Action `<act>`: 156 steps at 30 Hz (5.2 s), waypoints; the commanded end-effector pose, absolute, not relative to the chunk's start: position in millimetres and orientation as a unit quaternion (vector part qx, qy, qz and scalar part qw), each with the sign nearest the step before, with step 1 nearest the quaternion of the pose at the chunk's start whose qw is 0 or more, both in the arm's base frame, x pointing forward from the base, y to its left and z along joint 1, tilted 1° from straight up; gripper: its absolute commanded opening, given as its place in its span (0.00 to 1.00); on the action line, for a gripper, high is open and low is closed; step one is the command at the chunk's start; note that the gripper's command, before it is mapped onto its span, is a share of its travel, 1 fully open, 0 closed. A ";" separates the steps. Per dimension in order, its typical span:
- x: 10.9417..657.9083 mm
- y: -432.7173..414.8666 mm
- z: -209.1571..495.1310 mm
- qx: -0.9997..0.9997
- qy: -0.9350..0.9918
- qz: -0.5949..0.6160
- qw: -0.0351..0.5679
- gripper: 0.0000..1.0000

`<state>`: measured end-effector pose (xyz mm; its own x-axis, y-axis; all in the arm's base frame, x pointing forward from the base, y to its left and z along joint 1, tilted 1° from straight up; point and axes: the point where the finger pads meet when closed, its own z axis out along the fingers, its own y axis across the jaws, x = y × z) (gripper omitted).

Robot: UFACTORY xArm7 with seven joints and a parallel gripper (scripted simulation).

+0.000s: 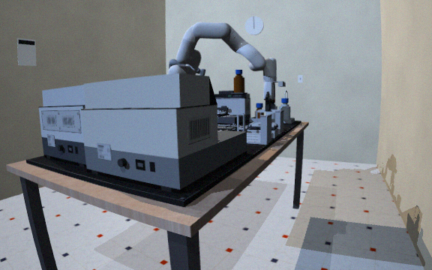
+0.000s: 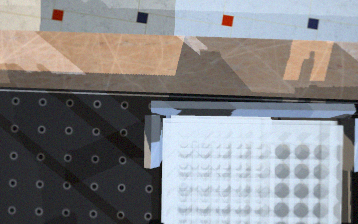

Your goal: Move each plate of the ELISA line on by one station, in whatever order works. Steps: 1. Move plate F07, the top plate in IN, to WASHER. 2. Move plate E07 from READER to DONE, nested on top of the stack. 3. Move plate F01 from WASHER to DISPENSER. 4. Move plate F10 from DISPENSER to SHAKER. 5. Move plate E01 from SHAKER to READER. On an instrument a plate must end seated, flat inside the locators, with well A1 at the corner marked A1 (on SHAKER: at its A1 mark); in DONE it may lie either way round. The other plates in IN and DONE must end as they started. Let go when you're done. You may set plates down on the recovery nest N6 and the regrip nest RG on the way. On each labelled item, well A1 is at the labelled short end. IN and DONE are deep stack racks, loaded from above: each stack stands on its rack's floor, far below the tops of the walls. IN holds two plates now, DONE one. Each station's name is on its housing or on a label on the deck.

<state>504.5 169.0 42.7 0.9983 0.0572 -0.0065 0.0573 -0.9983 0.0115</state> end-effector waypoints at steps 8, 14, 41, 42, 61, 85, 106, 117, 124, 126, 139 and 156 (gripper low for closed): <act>506.4 169.7 37.7 1.000 0.029 0.000 0.005 0.00; 506.4 169.7 35.0 1.000 0.029 0.000 0.005 0.00; 506.3 169.5 18.3 1.000 0.029 0.000 0.005 0.00; 506.3 169.5 17.6 1.000 0.029 0.000 0.005 0.00; 506.3 169.3 7.6 1.000 0.029 0.000 0.005 0.00; 506.2 169.2 -7.0 1.000 0.029 0.000 0.005 0.00; 506.2 169.0 -19.7 1.000 0.029 0.000 0.005 0.00; 506.2 169.0 -25.7 1.000 0.029 0.000 0.005 0.00; 506.2 169.0 -30.5 1.000 0.029 0.000 0.005 0.00; 506.2 168.9 -31.7 1.000 0.029 0.000 0.005 0.00; 506.2 168.9 -37.5 1.000 0.029 0.000 0.005 0.00; 506.2 168.9 -37.4 1.000 0.029 0.000 0.005 0.00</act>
